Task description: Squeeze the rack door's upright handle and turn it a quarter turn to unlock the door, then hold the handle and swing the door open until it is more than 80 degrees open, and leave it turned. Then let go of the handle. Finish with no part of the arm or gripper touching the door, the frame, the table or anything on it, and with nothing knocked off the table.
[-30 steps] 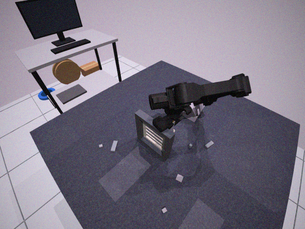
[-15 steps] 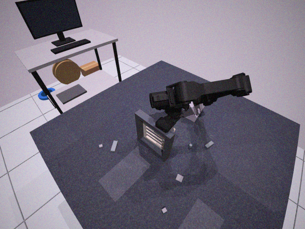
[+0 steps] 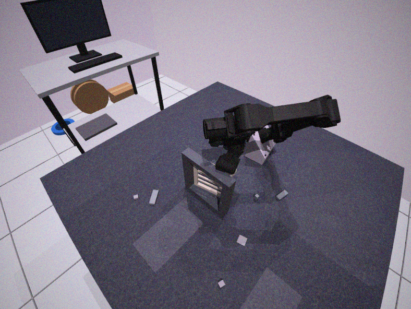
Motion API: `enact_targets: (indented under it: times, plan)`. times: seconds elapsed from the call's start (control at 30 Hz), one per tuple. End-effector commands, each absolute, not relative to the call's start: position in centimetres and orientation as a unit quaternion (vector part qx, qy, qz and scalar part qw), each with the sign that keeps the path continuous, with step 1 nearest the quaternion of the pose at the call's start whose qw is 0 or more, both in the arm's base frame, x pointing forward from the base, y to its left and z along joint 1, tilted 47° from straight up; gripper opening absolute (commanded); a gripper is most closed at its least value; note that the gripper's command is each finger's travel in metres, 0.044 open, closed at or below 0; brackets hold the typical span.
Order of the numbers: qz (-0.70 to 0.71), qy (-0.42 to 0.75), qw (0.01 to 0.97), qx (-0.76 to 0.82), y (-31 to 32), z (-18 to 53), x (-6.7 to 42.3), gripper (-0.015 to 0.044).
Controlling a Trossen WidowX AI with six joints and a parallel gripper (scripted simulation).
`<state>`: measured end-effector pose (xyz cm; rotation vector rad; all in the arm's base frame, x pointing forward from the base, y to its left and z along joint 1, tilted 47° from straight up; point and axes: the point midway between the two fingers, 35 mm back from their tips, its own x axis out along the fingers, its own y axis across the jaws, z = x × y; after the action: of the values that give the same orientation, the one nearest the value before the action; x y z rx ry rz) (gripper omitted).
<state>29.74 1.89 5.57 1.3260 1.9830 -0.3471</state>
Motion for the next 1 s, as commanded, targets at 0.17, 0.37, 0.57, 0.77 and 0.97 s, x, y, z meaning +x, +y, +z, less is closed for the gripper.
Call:
enact_targets:
  times: [0.17, 0.37, 0.57, 0.77, 0.97]
  plan:
    - [-0.065, 0.773, 0.406, 0.483, 1.2, 5.0, 29.0, 0.0018]
    - [-0.028, 0.776, 0.429, 0.462, 0.4, 4.5, 28.3, 0.0018]
    - [0.009, 0.776, 0.45, 0.441, -0.4, 3.9, 27.6, 0.0018]
    - [0.044, 0.775, 0.47, 0.419, -1.2, 3.3, 26.9, 0.0018]
    - [0.079, 0.772, 0.489, 0.398, -2.0, 2.6, 26.4, 0.0018]
